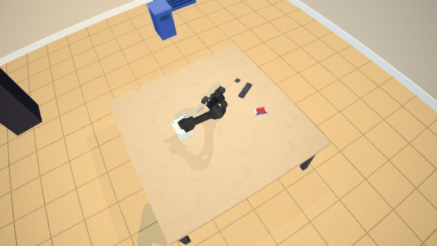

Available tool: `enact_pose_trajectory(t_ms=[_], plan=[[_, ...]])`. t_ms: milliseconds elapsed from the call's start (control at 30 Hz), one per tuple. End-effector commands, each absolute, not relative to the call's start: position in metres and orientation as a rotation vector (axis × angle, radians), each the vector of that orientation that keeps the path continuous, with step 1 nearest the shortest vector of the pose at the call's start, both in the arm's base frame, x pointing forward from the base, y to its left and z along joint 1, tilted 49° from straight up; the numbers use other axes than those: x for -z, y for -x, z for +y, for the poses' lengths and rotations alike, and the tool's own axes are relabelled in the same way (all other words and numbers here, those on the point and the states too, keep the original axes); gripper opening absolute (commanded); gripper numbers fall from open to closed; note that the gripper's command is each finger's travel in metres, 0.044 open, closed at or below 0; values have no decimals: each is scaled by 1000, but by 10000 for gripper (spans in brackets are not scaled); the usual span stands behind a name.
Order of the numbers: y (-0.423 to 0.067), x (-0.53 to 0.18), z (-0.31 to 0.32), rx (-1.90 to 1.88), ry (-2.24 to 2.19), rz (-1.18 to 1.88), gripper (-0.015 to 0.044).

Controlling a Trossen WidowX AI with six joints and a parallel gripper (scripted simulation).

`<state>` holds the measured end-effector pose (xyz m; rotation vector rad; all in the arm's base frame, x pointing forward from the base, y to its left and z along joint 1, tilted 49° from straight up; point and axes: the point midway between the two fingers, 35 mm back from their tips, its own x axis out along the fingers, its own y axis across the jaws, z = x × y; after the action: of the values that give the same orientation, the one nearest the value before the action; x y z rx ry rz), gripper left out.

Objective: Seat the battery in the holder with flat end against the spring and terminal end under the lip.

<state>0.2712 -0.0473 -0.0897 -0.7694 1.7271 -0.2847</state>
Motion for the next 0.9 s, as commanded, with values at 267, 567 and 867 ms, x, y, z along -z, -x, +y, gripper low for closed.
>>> enact_pose_trajectory(t_ms=[267, 567, 867], plan=[[-272, 83, -39, 285, 769, 1727, 175], [-272, 80, -36, 284, 769, 1727, 175], [-273, 38, 13, 280, 767, 1728, 385]])
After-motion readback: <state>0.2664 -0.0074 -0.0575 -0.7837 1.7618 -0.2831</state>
